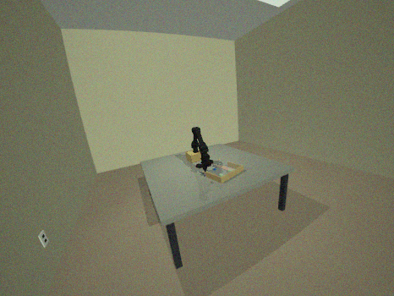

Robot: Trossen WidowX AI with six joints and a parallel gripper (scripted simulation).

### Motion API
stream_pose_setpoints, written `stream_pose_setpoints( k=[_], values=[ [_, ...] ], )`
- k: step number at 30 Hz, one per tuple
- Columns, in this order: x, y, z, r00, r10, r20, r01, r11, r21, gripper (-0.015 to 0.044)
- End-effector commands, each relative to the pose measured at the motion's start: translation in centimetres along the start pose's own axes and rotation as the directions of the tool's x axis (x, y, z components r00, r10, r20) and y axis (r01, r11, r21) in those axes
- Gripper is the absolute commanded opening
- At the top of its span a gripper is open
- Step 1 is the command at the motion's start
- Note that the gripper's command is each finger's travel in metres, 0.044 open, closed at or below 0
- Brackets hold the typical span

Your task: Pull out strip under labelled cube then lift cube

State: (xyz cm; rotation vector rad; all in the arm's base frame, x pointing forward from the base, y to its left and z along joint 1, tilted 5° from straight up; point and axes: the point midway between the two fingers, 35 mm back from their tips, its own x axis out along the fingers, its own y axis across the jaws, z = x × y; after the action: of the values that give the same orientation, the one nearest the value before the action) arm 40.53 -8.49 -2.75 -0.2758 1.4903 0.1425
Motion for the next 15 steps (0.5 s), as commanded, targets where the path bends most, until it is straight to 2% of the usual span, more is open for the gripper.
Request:
stream_pose_setpoints(
  k=[1,15],
  values=[
    [0.17,0.01,0.09,1.000,0.002,0.005,-0.002,1.000,-0.005,0.0000],
    [0.30,0.01,0.06,1.000,0.002,0.005,-0.002,1.000,-0.005,0.0000]
  ],
)
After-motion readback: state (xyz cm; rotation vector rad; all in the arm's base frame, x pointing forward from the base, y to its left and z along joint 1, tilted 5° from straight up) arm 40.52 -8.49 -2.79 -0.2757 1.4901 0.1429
